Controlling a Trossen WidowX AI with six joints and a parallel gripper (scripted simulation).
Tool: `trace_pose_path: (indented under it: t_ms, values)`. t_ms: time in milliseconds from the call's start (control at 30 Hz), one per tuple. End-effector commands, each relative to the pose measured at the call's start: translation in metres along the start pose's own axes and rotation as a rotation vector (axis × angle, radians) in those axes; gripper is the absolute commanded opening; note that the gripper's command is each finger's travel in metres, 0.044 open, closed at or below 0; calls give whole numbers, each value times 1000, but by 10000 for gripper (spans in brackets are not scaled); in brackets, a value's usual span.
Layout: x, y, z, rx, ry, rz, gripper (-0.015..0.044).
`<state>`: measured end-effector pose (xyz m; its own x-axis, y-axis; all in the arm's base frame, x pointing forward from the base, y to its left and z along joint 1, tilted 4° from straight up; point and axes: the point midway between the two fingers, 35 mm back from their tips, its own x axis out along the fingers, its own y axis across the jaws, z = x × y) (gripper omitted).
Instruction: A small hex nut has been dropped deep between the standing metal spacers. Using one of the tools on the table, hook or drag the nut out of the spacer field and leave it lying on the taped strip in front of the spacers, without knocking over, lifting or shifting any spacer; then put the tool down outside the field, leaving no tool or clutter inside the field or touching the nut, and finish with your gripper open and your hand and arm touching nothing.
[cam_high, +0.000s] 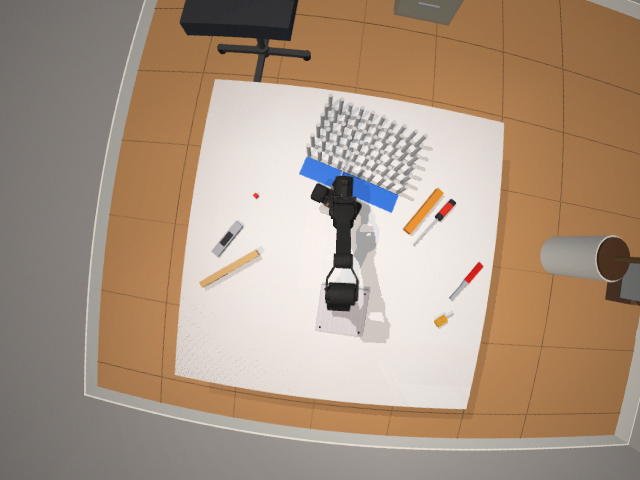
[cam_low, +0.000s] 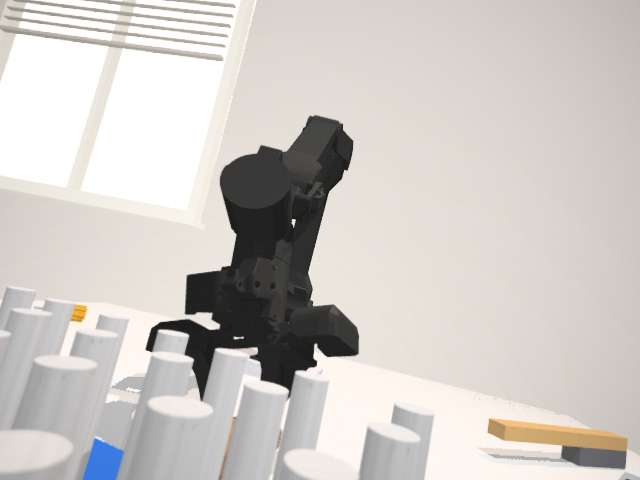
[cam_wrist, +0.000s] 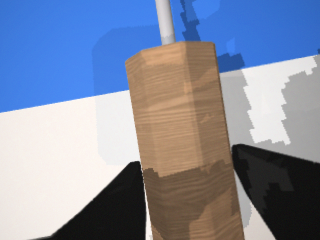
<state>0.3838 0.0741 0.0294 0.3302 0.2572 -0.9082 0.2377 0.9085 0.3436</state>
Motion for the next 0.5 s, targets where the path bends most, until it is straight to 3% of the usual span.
trace_pose_path:
  t_ms: [0,467]
  values:
    - [0,-2,-4,4,0,-4,0]
    - [-2,-1,-12,4,1,-4,0]
